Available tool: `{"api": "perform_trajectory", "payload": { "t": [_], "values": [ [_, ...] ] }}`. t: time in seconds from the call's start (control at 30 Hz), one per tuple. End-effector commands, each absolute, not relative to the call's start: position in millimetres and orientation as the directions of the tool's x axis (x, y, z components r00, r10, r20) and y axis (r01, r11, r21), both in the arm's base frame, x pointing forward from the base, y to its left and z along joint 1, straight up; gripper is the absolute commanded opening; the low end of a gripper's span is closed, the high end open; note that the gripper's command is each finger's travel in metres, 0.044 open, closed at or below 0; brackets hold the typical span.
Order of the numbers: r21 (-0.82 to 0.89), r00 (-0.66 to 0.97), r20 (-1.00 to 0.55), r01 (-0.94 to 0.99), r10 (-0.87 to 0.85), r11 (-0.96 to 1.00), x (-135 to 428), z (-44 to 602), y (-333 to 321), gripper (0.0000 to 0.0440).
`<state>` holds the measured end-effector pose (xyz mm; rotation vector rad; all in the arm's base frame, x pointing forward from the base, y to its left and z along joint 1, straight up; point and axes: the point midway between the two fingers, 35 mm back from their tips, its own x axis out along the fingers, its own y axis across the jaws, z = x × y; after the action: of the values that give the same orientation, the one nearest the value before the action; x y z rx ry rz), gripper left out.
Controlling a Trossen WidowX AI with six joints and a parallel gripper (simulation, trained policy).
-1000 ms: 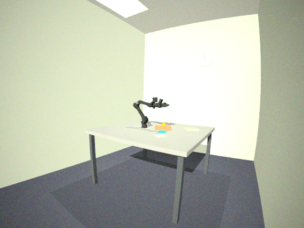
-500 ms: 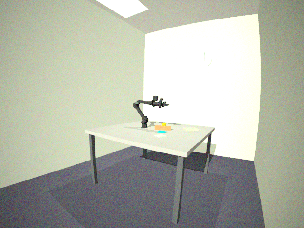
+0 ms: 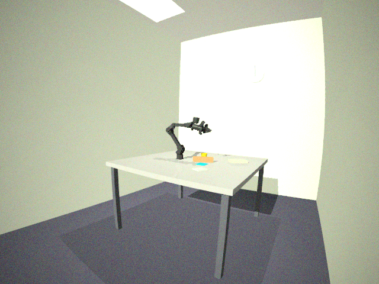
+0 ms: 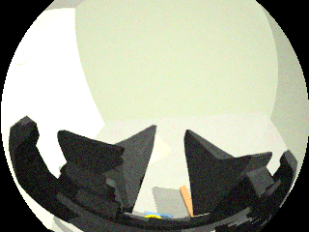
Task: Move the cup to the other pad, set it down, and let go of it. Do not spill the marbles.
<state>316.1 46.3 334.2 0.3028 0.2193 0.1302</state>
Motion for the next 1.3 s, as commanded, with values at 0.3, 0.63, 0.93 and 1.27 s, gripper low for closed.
{"api": "perform_trajectory", "payload": {
  "t": [0.3,0.63,0.93,1.27],
  "values": [
    [0.465,0.919,-0.332,-0.038,0.214,0.884,315.1,330.3,64.8,0.0147],
    [0.575,0.859,-0.446,0.062,0.249,0.816,311.5,325.9,79.5,0.0154],
    [0.639,0.791,-0.548,0.186,0.272,0.746,306.5,319.8,92.1,0.0158],
    [0.658,0.699,-0.656,0.345,0.284,0.669,298.7,311.2,104.6,0.0160]
  ]
}}
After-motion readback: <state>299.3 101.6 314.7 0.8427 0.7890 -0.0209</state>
